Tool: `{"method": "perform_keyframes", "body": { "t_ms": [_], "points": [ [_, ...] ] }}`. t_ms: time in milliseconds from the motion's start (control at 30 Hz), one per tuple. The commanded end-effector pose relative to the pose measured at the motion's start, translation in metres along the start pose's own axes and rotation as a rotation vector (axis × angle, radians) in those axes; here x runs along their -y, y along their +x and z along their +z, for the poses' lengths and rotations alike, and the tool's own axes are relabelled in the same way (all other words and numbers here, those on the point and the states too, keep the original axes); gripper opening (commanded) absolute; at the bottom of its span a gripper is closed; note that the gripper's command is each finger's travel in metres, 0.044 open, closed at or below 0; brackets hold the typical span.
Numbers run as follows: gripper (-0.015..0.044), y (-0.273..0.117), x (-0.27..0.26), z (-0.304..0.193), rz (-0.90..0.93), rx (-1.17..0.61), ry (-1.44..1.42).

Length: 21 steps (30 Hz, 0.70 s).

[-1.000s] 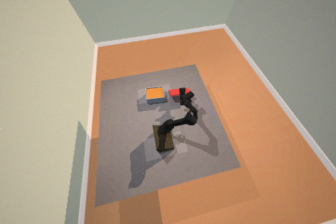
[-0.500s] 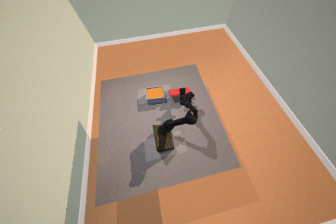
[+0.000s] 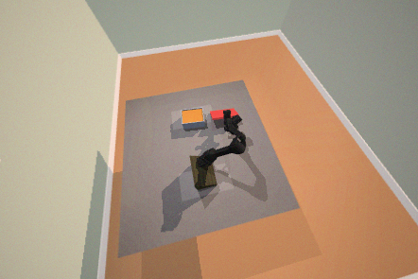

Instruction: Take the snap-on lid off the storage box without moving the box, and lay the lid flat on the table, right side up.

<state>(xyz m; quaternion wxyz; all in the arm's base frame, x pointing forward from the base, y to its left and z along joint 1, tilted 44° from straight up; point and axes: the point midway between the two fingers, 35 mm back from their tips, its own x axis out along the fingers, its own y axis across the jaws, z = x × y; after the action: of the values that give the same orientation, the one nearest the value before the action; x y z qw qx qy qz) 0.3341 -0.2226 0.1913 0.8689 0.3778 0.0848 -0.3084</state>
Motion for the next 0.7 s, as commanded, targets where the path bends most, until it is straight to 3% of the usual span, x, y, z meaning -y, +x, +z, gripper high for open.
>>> {"method": "perform_keyframes", "body": {
  "t_ms": [0,667],
  "points": [
    [0.0000,0.005,0.012,-0.002,-0.030,-0.004,0.005],
    [0.0000,0.014,0.025,-0.003,-0.030,-0.004,0.005]
  ]
}}
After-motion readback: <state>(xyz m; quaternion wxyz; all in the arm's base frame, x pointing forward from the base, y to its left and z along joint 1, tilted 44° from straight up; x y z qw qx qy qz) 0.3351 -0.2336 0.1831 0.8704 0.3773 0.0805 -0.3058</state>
